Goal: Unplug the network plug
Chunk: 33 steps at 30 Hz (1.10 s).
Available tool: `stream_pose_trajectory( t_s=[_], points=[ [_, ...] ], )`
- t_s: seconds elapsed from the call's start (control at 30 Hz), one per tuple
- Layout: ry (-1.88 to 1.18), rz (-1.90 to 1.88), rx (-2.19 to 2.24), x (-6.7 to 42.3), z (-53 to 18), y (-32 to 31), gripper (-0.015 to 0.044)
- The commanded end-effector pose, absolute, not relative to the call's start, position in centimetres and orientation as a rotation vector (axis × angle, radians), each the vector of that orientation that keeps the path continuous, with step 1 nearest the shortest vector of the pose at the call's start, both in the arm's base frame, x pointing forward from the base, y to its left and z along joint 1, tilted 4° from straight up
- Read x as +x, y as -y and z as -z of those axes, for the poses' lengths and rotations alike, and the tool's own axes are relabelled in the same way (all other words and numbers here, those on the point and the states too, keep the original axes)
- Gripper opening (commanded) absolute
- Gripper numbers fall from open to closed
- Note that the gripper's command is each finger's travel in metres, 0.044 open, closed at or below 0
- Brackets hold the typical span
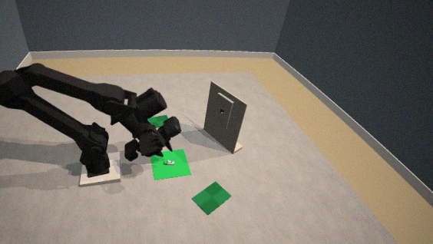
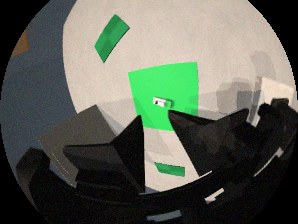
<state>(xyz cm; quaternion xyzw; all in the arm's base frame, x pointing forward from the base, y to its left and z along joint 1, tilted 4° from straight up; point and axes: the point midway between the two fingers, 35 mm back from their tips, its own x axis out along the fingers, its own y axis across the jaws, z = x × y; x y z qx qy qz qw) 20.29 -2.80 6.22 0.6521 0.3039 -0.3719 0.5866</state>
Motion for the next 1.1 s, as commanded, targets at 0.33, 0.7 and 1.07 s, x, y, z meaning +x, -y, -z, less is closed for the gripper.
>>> stream_pose_trajectory(
  t_s=[0.33,0.7,1.07],
  points=[
    [-0.709,0.856,1.52,20.5,-8.2,2.8,0.0156],
    [-0.709,0.856,1.52,20.5,-9.6,2.9,0.0156],
    [-0.709,0.856,1.52,20.4,-11.0,2.9,0.0156]
  ],
)
